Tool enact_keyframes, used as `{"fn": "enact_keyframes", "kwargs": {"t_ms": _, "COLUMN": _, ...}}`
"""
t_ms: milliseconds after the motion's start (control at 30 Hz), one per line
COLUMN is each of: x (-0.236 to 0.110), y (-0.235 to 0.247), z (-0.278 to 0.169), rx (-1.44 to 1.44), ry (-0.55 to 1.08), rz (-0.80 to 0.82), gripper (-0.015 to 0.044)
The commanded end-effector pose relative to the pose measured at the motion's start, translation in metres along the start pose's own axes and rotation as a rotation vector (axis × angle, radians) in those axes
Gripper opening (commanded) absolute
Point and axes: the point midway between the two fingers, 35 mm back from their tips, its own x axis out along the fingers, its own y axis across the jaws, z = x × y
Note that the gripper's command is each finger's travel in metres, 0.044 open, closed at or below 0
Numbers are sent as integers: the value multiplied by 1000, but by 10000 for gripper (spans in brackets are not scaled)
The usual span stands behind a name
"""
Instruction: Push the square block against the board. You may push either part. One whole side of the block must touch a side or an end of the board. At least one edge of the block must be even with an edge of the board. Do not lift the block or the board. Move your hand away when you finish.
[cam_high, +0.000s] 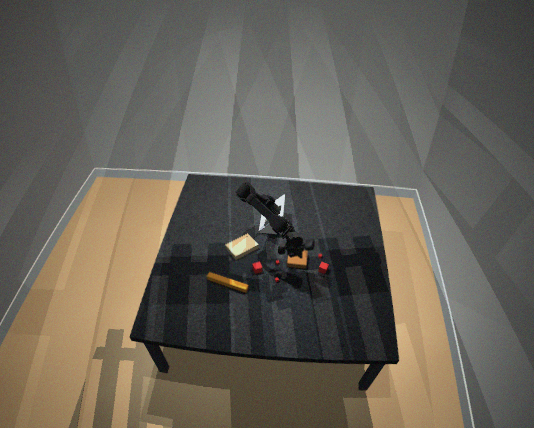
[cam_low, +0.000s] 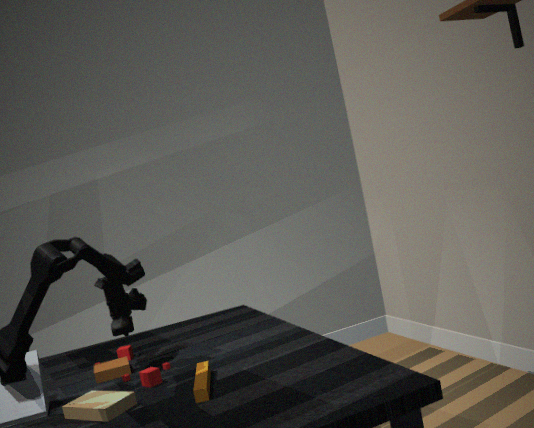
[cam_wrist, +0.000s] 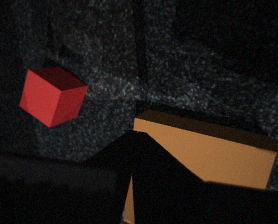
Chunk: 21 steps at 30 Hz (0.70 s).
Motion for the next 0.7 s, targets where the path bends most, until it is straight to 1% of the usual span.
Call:
{"fn": "enact_keyframes", "kwargs": {"t_ms": 0, "x": -8, "y": -40, "z": 7, "rx": 70, "ry": -11, "rz": -87, "gripper": 0}}
{"fn": "enact_keyframes", "kwargs": {"t_ms": 167, "x": -21, "y": -103, "z": 12, "rx": 169, "ry": -25, "rz": -225, "gripper": 0}}
{"fn": "enact_keyframes", "kwargs": {"t_ms": 367, "x": -39, "y": -176, "z": 7, "rx": 276, "ry": -34, "rz": -394, "gripper": 0}}
{"fn": "enact_keyframes", "kwargs": {"t_ms": 433, "x": -44, "y": -191, "z": 4, "rx": 296, "ry": -35, "rz": -431, "gripper": 0}}
{"fn": "enact_keyframes", "kwargs": {"t_ms": 533, "x": -44, "y": -193, "z": 4, "rx": 299, "ry": -35, "rz": -436, "gripper": 0}}
{"fn": "enact_keyframes", "kwargs": {"t_ms": 600, "x": -33, "y": -197, "z": 4, "rx": 299, "ry": -35, "rz": -435, "gripper": 0}}
{"fn": "enact_keyframes", "kwargs": {"t_ms": 667, "x": -5, "y": -211, "z": 3, "rx": 299, "ry": -36, "rz": -437, "gripper": 0}}
